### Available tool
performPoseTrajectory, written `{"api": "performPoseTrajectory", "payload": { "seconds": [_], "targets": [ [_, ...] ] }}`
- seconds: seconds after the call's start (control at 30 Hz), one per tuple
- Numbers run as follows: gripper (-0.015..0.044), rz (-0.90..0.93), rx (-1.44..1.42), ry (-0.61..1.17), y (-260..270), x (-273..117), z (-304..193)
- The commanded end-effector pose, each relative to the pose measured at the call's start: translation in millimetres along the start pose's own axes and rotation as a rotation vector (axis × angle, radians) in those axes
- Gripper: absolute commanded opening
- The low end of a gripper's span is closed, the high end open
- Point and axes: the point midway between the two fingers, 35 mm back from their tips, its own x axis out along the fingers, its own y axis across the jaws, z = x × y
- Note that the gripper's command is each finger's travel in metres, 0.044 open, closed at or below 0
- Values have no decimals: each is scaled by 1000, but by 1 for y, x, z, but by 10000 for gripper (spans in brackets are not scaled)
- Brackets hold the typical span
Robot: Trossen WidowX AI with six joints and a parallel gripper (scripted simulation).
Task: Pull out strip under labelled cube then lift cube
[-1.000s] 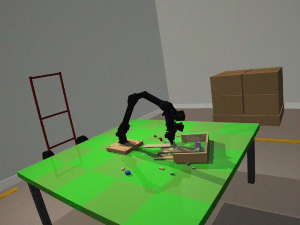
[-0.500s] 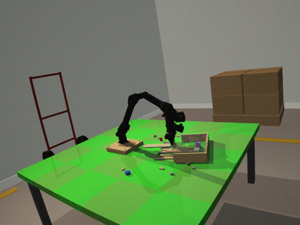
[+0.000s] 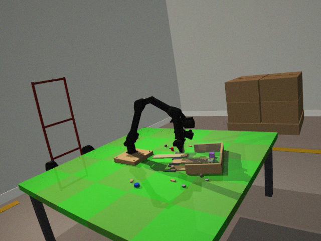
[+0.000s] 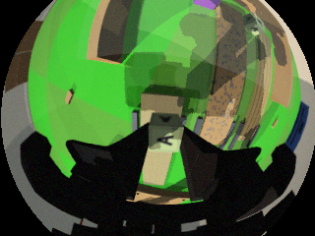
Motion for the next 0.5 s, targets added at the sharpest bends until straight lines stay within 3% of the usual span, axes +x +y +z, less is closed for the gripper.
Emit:
{"api": "performPoseTrajectory", "payload": {
  "seconds": [0.0, 0.47],
  "targets": [
    [0, -1, 1, 7, 2, -10, -16],
    [0, -1, 2, 12, 8, -25, -54]
  ]
}}
